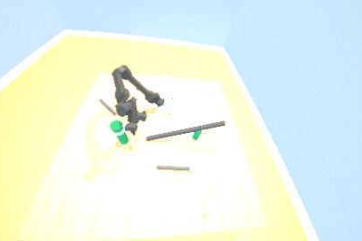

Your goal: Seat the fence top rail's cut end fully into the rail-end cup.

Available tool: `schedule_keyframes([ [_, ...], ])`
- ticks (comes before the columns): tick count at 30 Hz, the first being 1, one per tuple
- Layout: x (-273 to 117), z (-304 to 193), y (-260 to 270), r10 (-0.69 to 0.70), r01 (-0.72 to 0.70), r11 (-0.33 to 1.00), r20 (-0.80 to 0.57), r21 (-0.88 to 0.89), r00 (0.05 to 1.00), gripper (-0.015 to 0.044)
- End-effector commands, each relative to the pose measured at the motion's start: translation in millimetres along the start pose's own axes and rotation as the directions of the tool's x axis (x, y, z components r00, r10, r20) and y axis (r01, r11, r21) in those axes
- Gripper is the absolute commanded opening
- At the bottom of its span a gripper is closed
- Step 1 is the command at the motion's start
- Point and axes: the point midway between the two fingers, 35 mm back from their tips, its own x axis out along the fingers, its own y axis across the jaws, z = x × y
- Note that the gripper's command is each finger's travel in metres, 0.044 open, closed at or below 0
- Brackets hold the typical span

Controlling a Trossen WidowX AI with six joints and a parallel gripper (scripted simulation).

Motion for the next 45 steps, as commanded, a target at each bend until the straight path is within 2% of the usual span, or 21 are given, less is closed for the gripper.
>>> schedule_keyframes([
  [1, 0, 0, 0, 0.0, 0.0, 1.0, 0.0, 0.0, 1.0, 0.0131],
  [13, -10, 14, -7, 0.008, -0.008, 1.0, 0.004, 0.008, 1.0, 0.044],
  [27, -30, 39, -19, 0.007, -0.007, 1.0, 0.003, 0.023, 1.0, 0.044],
  [31, -39, 56, -27, 0.017, -0.02, 0.971, 0.017, 0.238, 1.0, 0.044],
  [37, -58, 86, -39, 0.03, -0.039, 0.806, 0.025, 0.591, 0.999, 0.044],
  [45, -87, 125, -49, 0.033, -0.021, 0.438, 0.008, 0.899, 0.999, 0.044],
])
